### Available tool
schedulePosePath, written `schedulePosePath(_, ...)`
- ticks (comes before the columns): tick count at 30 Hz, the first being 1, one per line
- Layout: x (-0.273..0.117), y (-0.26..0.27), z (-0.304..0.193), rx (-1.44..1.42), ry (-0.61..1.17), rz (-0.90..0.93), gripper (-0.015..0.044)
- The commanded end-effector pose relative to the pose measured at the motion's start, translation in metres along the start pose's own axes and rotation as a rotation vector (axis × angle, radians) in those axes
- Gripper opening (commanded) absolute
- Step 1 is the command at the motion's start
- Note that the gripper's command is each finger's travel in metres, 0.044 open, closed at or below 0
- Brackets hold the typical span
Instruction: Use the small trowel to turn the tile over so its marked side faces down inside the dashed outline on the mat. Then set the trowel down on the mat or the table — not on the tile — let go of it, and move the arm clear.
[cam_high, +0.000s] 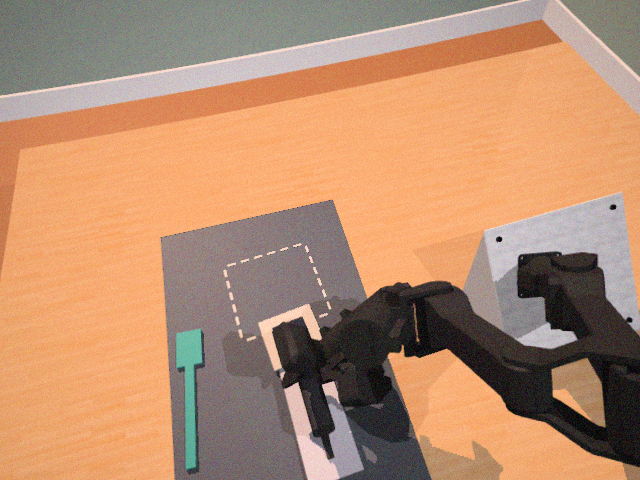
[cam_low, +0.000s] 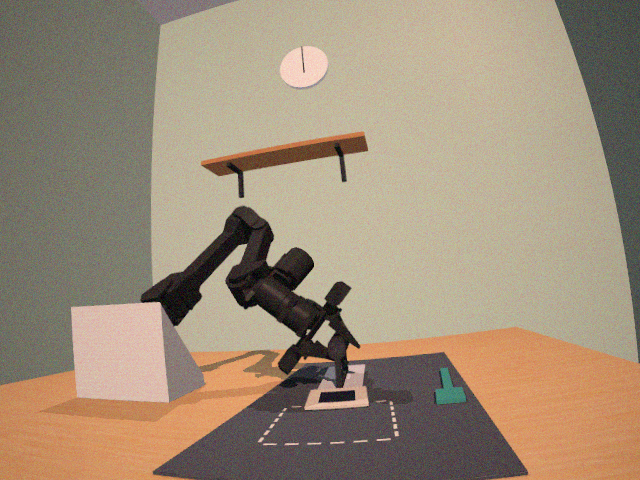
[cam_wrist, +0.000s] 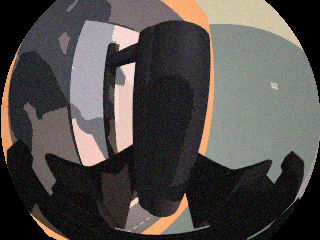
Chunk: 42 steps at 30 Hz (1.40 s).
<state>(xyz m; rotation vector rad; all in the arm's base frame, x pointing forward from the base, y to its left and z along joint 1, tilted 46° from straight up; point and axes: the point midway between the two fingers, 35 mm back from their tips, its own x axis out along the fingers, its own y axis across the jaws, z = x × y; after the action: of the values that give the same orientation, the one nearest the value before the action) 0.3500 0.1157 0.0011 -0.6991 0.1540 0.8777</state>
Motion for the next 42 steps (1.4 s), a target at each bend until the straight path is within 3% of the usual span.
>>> schedulePosePath(1,-0.003,-0.007,0.003,-0.047,0.034,-0.018,0.0000)
schedulePosePath(42,-0.035,-0.044,-0.055,-0.060,0.044,-0.019,0.0000)
